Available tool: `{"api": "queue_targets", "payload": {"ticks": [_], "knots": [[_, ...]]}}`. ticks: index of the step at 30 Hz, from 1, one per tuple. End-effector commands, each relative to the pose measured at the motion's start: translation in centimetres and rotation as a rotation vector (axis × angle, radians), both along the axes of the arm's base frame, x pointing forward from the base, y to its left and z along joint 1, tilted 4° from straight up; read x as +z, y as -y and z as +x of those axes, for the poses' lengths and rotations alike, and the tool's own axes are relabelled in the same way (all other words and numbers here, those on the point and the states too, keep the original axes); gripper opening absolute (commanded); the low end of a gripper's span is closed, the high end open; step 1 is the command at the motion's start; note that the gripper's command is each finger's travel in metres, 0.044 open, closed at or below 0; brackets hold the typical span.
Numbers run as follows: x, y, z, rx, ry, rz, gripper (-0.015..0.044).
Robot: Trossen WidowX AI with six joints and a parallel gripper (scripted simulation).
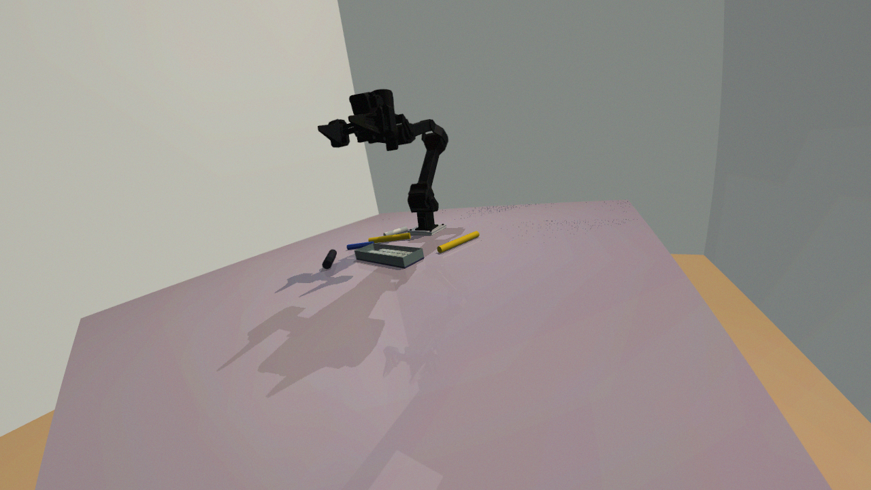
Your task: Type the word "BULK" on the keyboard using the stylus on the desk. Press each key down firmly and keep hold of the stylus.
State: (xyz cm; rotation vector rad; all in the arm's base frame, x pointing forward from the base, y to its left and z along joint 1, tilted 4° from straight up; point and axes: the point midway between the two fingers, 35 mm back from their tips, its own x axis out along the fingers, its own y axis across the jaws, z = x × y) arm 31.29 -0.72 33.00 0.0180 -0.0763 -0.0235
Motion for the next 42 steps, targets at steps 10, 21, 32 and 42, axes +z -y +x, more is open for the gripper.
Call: {"api": "queue_targets", "payload": {"ticks": [10,21,32,42], "knots": [[-12.4,-3.7,3.7,0.069,-0.658,0.175,0.0177],[-25.0,-7.7,-2.2,-0.090,-1.554,0.273,0.0000],[-25.4,-7.9,-2.7,-0.109,-1.602,0.271,0.0000],[-25.9,-1.5,-4.4,-0.113,-1.603,0.267,0.0000]]}}
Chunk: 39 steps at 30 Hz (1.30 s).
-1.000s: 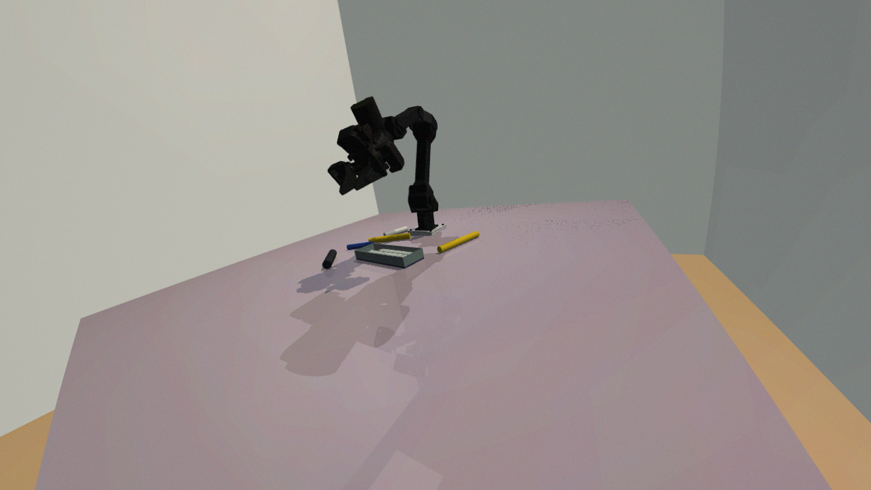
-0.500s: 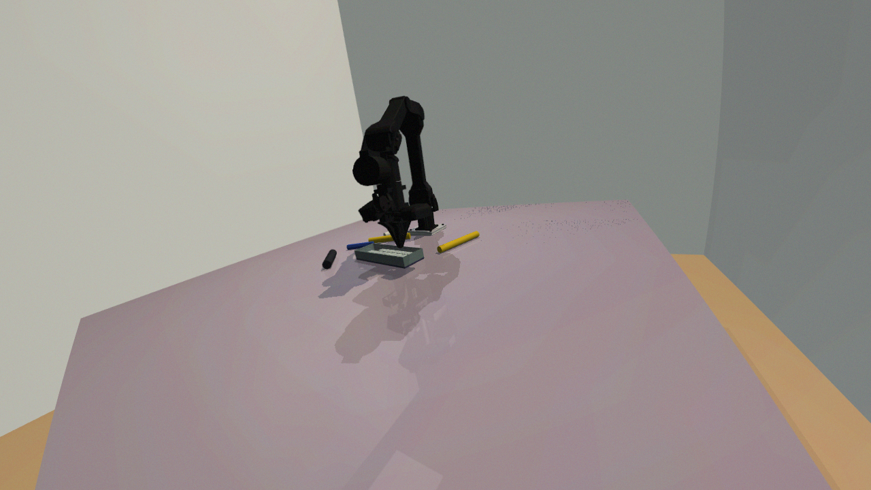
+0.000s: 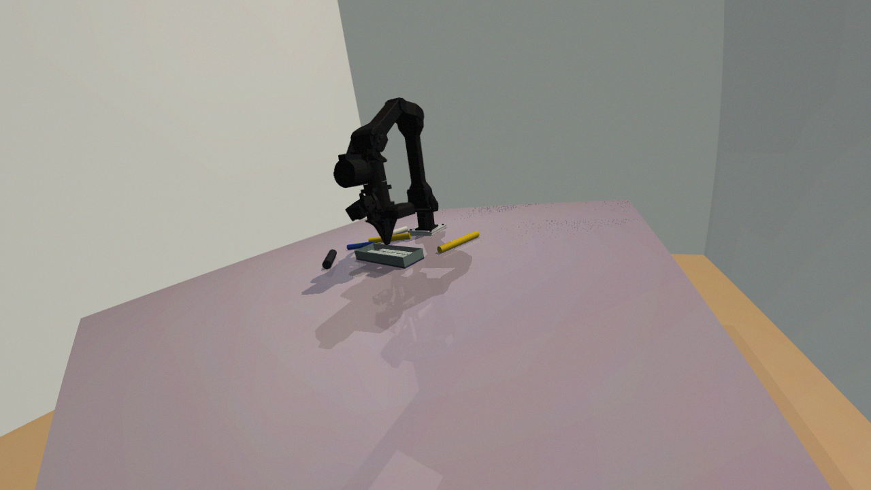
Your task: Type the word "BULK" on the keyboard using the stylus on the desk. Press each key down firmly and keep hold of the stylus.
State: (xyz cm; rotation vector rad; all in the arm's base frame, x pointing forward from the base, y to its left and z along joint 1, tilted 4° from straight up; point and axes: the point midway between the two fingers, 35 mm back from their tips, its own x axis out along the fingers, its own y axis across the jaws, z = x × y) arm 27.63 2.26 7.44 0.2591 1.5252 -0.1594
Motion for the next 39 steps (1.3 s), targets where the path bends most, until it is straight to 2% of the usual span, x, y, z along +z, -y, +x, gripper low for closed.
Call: {"api": "queue_targets", "payload": {"ticks": [1,10,18,27,32,39], "knots": [[-0.3,1.5,-0.7,0.006,-0.004,0.001,0.0000],[-0.3,1.7,-0.8,0.006,-0.004,0.001,0.0000],[-0.7,7.9,-2.4,0.006,-0.006,-0.004,0.0000],[-0.7,7.9,-2.4,0.006,-0.006,-0.004,0.0000],[-0.6,4.6,-4.6,0.006,-0.007,-0.001,0.0000],[-0.7,4.5,-4.7,0.006,-0.007,-0.001,0.0000]]}}
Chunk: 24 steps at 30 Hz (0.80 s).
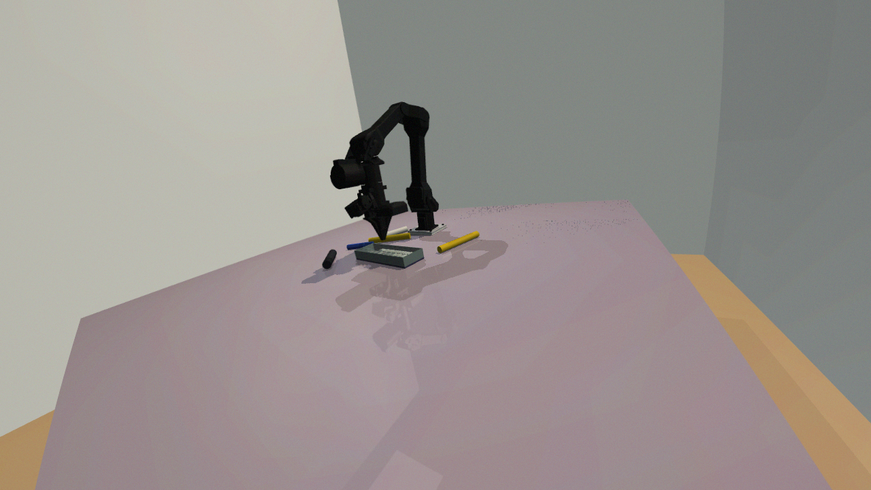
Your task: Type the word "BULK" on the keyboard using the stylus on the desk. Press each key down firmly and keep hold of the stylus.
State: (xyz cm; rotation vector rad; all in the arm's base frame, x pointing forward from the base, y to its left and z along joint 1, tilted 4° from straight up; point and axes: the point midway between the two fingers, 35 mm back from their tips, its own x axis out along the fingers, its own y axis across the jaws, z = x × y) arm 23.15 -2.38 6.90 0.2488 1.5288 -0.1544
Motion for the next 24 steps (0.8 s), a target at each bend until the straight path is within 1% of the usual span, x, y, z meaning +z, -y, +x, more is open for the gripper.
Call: {"api": "queue_targets", "payload": {"ticks": [1,6,13,24], "knots": [[-0.1,-0.2,-0.2,-0.004,-0.004,0.002,0.0000],[0.0,-0.8,0.0,-0.004,-0.004,0.002,0.0000],[0.4,-7.5,1.7,-0.004,-0.003,0.008,0.0000],[0.7,-7.7,1.8,-0.004,-0.003,0.008,0.0000]]}}
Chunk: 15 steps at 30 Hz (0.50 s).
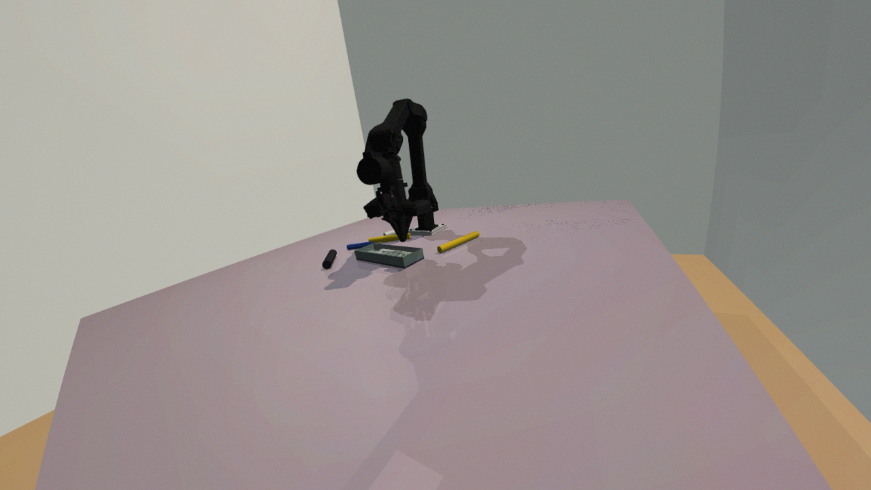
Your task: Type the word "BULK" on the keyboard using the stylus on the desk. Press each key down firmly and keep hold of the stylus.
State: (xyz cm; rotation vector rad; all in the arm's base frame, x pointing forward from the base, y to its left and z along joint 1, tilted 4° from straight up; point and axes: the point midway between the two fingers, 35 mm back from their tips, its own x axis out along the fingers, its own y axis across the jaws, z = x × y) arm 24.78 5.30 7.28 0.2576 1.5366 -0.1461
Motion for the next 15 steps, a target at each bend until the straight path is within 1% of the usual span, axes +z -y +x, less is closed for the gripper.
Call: {"api": "queue_targets", "payload": {"ticks": [1,4,5,15], "knots": [[1.0,0.0,0.2,-0.004,0.004,-0.004,0.0000],[5.1,0.3,0.0,-0.004,0.004,-0.004,0.0000],[5.8,0.3,-0.1,-0.004,0.004,-0.004,0.0000],[5.7,0.2,0.1,-0.008,0.013,0.002,0.0000]]}}
